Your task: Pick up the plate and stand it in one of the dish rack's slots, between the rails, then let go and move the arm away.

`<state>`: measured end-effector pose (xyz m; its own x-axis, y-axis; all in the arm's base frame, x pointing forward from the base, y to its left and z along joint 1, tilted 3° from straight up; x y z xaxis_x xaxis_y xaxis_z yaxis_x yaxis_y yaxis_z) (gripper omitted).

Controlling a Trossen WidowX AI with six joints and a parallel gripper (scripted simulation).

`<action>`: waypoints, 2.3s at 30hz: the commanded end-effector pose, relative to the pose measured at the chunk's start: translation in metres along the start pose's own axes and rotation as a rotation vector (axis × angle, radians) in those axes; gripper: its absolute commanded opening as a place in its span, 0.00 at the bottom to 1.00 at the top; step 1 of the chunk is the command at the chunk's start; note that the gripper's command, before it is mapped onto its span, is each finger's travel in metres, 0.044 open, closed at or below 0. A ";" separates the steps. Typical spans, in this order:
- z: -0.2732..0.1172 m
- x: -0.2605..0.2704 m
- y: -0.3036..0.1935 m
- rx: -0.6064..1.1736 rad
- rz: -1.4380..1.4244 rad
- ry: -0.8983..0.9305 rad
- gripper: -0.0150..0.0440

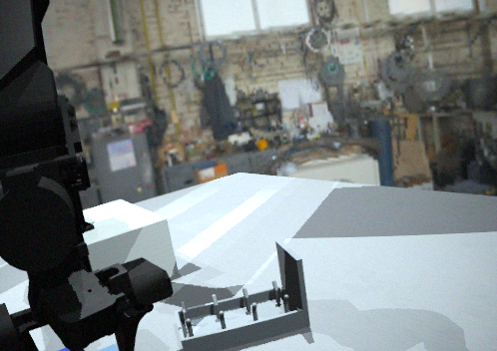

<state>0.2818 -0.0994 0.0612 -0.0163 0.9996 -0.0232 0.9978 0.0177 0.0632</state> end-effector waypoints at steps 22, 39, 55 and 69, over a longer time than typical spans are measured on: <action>-0.123 -0.006 0.016 -0.003 0.005 0.000 0.25; -0.174 0.006 0.013 -0.003 0.050 0.001 0.25; -0.173 0.082 -0.013 0.000 0.390 0.007 0.25; -0.127 0.071 -0.002 0.026 0.180 0.219 0.25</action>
<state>0.2677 -0.0213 0.1969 0.2021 0.9681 0.1479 0.9782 -0.2071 0.0185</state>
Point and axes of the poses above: the point midway between the two fingers, 35 mm back from their tips, its own z axis out along the fingers, its own x axis across the jaws, y = z × x, the point moved 9 cm from there along -z, back along the fingers, and after that the axes turned 6 degrees about -z, right-handed, at the moved point
